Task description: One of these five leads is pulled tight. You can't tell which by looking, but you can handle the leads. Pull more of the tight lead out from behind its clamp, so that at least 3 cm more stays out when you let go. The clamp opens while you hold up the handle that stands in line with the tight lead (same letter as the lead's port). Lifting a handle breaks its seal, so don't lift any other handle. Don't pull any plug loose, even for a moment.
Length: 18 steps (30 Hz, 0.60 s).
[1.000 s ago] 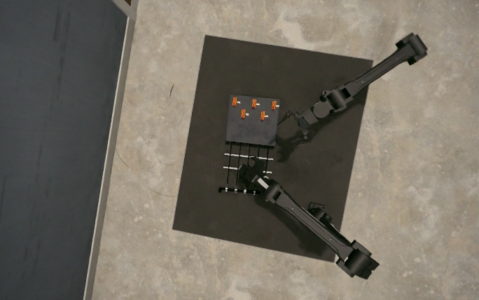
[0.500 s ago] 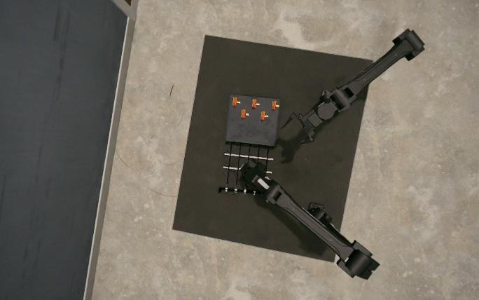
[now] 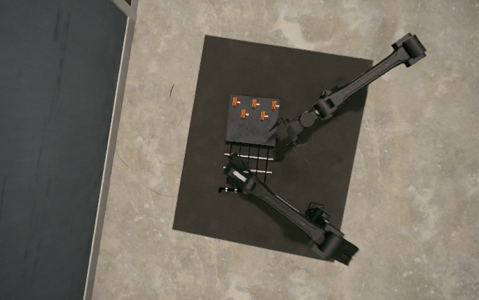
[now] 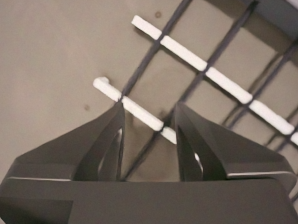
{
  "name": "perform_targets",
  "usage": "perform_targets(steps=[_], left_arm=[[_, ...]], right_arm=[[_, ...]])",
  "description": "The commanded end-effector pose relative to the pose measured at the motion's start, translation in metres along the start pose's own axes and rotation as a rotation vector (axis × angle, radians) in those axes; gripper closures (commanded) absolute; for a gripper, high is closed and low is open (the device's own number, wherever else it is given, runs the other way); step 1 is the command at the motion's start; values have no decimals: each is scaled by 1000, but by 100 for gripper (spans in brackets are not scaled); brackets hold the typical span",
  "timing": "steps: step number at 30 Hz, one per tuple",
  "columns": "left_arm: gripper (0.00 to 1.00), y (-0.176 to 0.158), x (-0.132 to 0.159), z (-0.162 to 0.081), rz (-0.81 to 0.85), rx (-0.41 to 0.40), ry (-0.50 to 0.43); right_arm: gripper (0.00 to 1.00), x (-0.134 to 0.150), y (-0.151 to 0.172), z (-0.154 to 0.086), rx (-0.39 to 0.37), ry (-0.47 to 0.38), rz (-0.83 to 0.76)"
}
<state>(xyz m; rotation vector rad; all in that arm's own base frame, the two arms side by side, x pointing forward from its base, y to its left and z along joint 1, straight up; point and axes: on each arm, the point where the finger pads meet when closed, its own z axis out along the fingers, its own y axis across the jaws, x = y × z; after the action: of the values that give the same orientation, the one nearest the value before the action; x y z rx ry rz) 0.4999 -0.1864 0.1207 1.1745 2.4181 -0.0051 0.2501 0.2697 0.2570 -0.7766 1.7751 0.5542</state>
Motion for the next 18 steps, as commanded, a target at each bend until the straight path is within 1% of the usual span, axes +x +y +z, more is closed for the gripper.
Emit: perform_targets(steps=[1, 5, 7, 8, 9, 10, 14, 15, 17, 18], left_arm=[[68, 23, -19, 12, 232, 32, 50], [68, 22, -18, 38, 373, 107, 136], [68, 22, -18, 38, 373, 107, 136], [68, 23, -15, 44, 407, 131, 161], [68, 23, -13, 50, 438, 155, 185], [68, 23, -11, 55, 464, 177, 207], [68, 19, -5, 72, 545, 258, 288], [68, 18, -4, 74, 556, 271, 302], [68, 15, 0, 81, 568, 293, 325], [68, 15, 1, 82, 571, 298, 332]], right_arm=[[0, 5, -10, 18, 25, -39, 15], [0, 24, -18, 32, 43, -37, 21], [0, 24, -18, 32, 43, -37, 21], [0, 11, -20, 36, 48, -67, 21], [0, 20, -22, 39, 52, -60, 23], [0, 39, -23, 40, 56, -36, 25], [0, 51, -27, 46, 66, -30, 28], [0, 34, -28, 49, 67, -59, 27], [0, 35, -28, 49, 65, -56, 27], [0, 31, -26, 47, 61, -68, 25]])
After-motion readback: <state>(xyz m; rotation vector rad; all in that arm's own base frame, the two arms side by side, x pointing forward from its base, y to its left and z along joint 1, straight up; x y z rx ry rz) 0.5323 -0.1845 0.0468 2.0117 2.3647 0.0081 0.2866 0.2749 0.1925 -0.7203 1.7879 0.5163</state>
